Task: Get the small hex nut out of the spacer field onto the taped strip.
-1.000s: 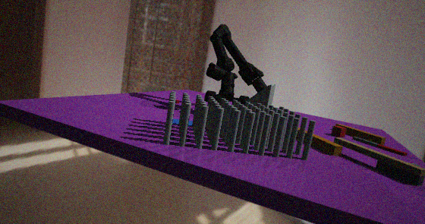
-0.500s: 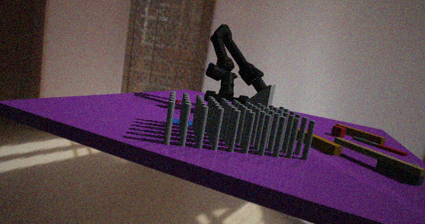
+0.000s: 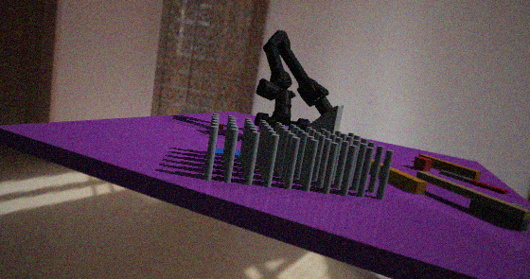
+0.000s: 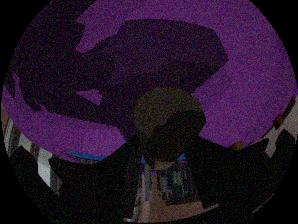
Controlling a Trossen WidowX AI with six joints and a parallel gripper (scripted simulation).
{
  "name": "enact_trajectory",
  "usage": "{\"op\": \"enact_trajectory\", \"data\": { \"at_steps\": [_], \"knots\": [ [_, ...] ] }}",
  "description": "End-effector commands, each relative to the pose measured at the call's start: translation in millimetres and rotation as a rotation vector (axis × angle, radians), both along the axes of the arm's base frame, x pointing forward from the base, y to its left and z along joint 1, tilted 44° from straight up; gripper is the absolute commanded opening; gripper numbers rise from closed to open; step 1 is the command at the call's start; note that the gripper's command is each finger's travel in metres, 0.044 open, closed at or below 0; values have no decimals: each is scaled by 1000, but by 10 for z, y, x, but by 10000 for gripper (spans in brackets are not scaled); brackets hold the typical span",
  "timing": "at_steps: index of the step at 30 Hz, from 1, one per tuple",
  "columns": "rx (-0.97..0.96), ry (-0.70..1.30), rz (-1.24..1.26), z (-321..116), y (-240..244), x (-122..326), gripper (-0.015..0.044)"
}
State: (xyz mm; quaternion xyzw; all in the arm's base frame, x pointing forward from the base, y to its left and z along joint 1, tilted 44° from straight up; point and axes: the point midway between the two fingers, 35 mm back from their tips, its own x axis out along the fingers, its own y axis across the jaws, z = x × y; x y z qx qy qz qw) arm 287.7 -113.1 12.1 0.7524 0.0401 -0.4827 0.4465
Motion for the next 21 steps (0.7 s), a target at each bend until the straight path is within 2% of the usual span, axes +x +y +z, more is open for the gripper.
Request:
{"op": "enact_trajectory", "data": {
  "at_steps": [1,21],
  "knots": [
    [2,2,6,5,0,-25,0],
    [2,2,5,39,-44,-120,0]
  ]
}}
